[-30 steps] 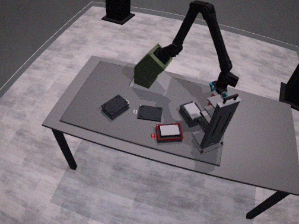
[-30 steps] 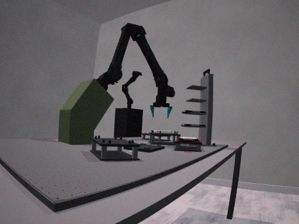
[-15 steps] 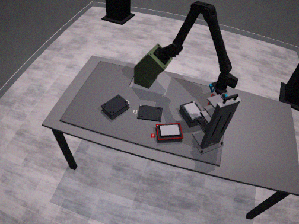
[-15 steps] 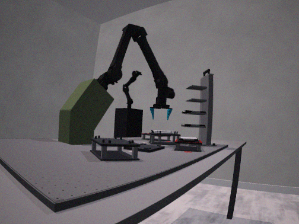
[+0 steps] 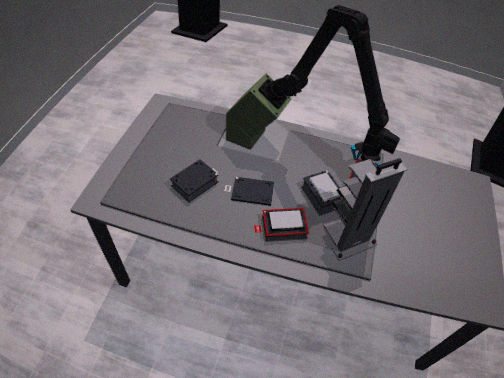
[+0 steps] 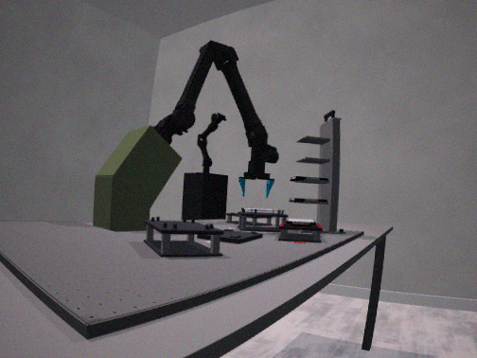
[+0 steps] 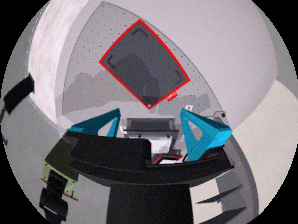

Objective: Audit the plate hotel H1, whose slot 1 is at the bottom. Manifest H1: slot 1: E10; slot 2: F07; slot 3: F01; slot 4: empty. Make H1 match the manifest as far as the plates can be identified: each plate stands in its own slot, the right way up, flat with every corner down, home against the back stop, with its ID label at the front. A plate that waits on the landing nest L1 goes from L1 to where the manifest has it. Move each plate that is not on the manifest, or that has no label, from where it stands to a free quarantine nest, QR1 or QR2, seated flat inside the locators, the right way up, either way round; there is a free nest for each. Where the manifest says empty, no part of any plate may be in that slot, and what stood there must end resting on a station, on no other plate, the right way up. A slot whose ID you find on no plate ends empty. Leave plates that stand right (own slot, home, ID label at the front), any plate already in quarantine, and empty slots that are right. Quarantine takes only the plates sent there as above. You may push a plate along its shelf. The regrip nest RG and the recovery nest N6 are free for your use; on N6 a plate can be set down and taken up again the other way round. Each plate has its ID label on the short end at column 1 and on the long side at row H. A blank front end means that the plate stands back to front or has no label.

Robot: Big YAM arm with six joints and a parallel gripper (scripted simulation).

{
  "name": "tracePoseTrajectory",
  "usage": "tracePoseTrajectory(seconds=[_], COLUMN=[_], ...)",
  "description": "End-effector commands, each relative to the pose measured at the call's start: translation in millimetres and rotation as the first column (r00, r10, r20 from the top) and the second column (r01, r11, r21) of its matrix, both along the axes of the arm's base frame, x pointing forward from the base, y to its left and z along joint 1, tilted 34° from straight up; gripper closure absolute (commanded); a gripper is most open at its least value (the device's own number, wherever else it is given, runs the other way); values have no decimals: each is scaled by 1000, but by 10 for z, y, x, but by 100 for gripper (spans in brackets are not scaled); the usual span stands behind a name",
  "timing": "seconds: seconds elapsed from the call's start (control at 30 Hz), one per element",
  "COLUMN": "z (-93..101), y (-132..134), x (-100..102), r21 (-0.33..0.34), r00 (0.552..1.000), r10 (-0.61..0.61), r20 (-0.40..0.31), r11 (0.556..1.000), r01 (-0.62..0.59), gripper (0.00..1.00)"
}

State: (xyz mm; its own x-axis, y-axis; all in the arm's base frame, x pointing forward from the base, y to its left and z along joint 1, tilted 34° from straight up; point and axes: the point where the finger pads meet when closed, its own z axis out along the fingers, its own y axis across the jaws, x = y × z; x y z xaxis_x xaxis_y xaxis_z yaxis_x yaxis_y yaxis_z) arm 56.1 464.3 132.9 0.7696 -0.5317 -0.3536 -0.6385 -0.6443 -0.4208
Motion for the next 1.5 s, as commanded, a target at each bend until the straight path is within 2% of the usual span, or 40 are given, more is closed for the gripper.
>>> tracePoseTrajectory(seconds=[0.0,0.27,0.3,1.47], z=[26,-74,15,15], y=[100,185,170,170], x=[-16,-21,10,10], r21=[24,27,38,38], r00=[1000,1000,1000,1000], r10=[-8,-6,-3,-3], r20=[-3,-3,3,3], r11=[1000,1000,999,999], r01=[8,6,3,3], gripper=[0,0,0,0])
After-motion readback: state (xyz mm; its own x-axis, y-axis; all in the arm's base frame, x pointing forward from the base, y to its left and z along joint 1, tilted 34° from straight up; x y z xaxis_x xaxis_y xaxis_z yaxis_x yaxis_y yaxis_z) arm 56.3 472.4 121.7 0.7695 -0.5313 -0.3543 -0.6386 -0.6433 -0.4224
